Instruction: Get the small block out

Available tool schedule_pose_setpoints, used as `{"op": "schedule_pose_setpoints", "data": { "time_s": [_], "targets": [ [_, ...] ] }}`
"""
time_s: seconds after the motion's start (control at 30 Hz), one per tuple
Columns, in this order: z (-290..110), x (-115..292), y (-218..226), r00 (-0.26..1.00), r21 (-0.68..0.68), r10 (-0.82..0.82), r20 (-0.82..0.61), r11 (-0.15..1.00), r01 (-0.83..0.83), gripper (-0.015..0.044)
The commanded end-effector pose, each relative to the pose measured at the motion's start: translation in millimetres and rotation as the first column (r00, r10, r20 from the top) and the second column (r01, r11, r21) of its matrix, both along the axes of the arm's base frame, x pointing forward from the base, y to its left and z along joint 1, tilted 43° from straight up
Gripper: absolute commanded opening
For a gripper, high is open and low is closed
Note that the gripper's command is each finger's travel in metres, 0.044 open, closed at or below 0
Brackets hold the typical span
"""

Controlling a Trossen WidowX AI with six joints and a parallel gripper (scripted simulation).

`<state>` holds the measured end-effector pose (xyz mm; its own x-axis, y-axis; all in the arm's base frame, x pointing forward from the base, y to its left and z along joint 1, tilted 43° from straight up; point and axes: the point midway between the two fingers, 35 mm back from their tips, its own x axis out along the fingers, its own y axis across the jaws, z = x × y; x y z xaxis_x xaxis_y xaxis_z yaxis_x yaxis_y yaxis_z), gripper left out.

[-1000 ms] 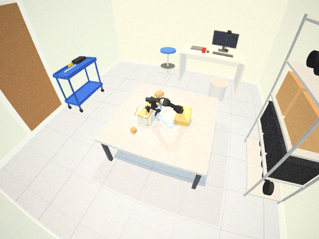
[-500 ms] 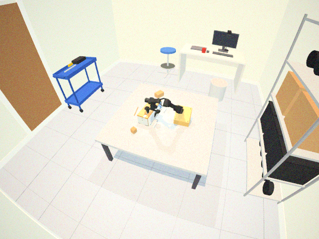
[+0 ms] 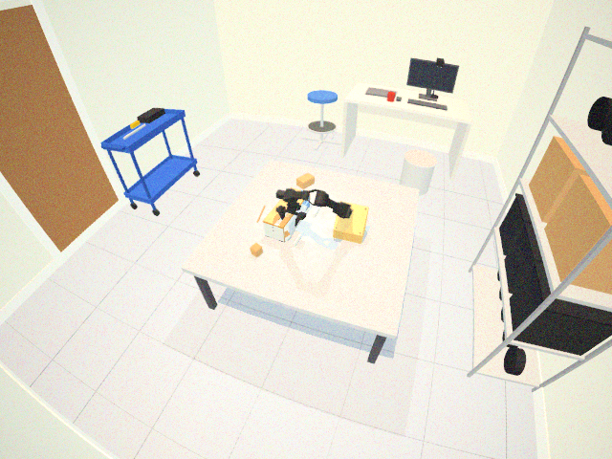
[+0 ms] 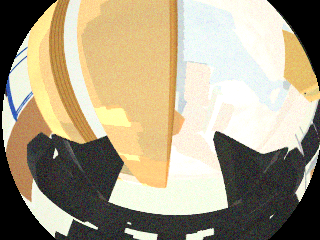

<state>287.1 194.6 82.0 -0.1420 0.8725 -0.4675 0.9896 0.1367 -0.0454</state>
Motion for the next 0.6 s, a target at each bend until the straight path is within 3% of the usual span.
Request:
{"op": "schedule_pose_setpoints", "data": {
  "time_s": [0.0, 0.4, 0.43, 0.57],
  "targets": [
    [4.4, -1.3, 6.4, 1.000, 0.002, 0.006, 0.001, 1.000, -0.006, 0.0400],
    [41.3, 10.4, -35.9, 1.000, 0.001, -0.011, 0.007, 1.000, 0.011, 0.0400],
    [42.4, 12.6, -37.2, 1.000, 0.003, -0.013, 0.023, 1.000, 0.013, 0.0374],
    [52.9, 27.6, -45.9, 0.956, 0.009, 0.044, 0.291, 0.999, -0.049, 0.0285]
  ]
}}
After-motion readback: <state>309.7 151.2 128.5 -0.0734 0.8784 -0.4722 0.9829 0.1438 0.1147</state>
